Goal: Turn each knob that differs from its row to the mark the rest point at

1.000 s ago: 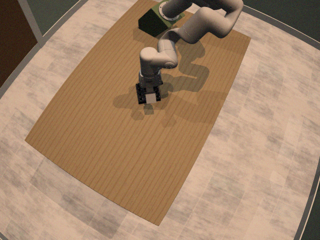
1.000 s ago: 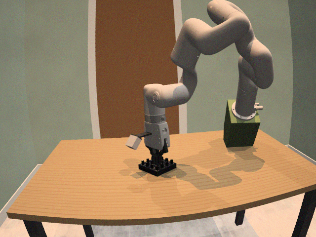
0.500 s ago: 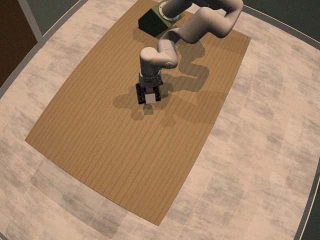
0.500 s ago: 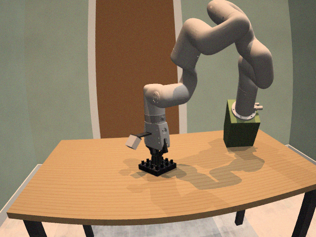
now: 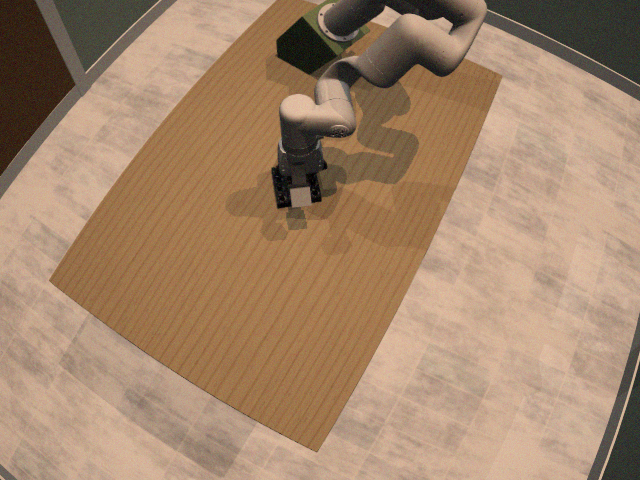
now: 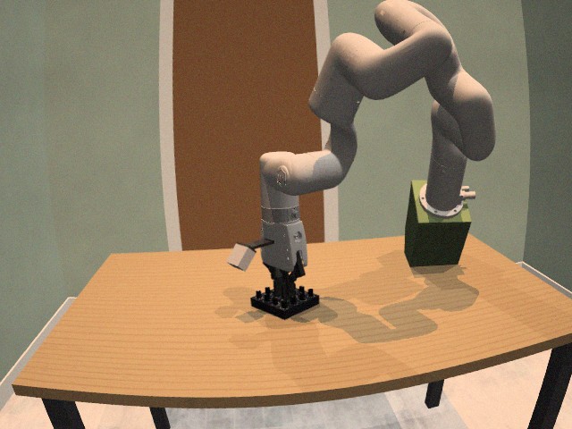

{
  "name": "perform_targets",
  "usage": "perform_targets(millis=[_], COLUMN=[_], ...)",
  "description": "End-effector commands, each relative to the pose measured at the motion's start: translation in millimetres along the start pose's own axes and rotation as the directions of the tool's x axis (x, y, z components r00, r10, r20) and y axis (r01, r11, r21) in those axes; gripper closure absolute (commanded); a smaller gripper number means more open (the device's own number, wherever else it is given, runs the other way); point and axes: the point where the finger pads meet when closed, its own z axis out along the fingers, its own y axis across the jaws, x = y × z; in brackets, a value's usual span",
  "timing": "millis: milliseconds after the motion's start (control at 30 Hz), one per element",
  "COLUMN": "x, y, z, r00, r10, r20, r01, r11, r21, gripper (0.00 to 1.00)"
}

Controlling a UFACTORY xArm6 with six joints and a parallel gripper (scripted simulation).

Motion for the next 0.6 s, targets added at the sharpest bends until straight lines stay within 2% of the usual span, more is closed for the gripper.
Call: perform_targets(millis=[0,567], x=[1.0,1.0], y=[0.5,0.5], z=[-0.7,-4.5], r00=[1.000,1.000], r10=[0.000,0.000], r20=[-0.002,-0.002], r01=[0.000,0.000], r11=[1.000,1.000], r21=[-0.001,-0.002], gripper=[0.81,0.81])
